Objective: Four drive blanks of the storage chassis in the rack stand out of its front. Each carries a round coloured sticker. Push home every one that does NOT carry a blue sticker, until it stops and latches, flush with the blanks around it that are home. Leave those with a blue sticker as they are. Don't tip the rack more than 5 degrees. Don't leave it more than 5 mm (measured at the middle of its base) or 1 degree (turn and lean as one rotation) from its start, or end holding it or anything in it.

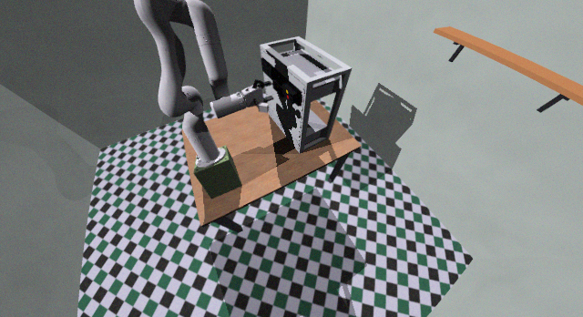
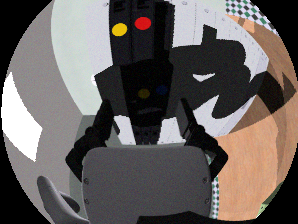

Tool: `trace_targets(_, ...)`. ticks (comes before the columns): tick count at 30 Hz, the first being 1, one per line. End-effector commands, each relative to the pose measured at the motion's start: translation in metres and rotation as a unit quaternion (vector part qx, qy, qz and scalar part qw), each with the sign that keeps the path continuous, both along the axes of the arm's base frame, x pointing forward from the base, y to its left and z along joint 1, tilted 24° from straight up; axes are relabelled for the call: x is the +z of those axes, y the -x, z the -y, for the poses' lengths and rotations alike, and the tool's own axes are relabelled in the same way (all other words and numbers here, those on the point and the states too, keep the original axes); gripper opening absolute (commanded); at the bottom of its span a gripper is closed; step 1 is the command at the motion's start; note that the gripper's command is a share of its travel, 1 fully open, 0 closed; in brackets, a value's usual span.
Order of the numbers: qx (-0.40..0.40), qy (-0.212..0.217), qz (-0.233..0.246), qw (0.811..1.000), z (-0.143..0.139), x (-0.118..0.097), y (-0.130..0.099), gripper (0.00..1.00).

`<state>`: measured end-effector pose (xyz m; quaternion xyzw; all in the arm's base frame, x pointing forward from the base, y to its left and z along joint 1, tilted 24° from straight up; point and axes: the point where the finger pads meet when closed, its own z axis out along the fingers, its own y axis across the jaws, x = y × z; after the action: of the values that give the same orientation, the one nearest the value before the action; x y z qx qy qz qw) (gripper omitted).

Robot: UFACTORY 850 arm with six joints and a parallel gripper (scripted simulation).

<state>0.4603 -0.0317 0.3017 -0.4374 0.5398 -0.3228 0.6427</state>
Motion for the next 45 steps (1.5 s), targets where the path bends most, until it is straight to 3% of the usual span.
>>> trace_targets(1,0.0,0.0,0.001,1.0,0.016,-0.002,-0.004,1.0)
trace_targets(10,0.0,0.0,0.001,1.0,0.066,-0.01,-0.015,1.0)
trace_targets(18,0.0,0.0,0.001,1.0,0.089,-0.014,-0.021,1.0)
trace_targets(45,0.0,0.0,0.001,1.0,0.093,-0.014,-0.022,1.0)
